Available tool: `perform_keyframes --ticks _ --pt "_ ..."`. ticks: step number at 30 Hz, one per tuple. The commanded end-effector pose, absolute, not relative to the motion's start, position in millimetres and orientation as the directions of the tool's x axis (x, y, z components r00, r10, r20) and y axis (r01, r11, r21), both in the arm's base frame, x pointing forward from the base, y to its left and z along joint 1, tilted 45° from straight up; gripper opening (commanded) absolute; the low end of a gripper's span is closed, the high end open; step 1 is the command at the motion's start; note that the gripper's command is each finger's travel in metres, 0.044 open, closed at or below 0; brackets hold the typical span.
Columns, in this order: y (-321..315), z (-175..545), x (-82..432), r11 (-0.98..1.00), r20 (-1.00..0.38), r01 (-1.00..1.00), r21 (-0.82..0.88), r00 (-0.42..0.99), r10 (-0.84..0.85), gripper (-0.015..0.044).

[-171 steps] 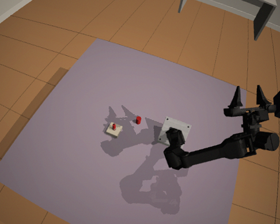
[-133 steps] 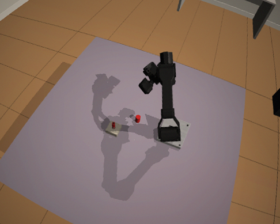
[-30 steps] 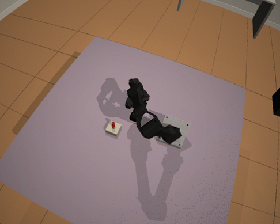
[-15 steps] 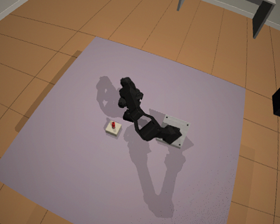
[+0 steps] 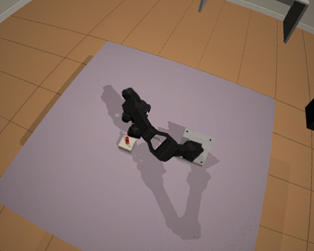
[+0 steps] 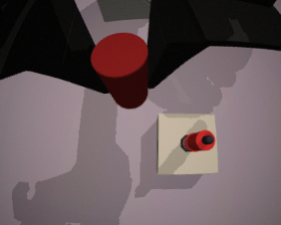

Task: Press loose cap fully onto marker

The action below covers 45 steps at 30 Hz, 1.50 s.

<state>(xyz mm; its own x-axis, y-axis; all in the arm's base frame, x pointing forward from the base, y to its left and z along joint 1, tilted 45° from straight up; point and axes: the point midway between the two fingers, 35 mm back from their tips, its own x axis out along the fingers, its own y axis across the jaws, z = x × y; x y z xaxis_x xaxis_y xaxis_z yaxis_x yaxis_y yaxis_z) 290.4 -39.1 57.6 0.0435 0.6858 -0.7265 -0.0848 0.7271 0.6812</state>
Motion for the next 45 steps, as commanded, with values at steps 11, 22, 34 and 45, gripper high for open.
perform_keyframes --ticks 11,22,34,45 --pt "-22 95 317 0.721 -0.720 -0.067 0.690 0.049 0.693 0.0000" --pt "-10 114 328 0.715 -0.714 -0.055 0.697 0.045 0.699 0.0000" --pt "-2 106 330 0.715 -0.714 -0.055 0.696 0.046 0.699 0.0000" --pt "11 93 331 0.716 -0.714 -0.055 0.696 0.046 0.699 0.0000"
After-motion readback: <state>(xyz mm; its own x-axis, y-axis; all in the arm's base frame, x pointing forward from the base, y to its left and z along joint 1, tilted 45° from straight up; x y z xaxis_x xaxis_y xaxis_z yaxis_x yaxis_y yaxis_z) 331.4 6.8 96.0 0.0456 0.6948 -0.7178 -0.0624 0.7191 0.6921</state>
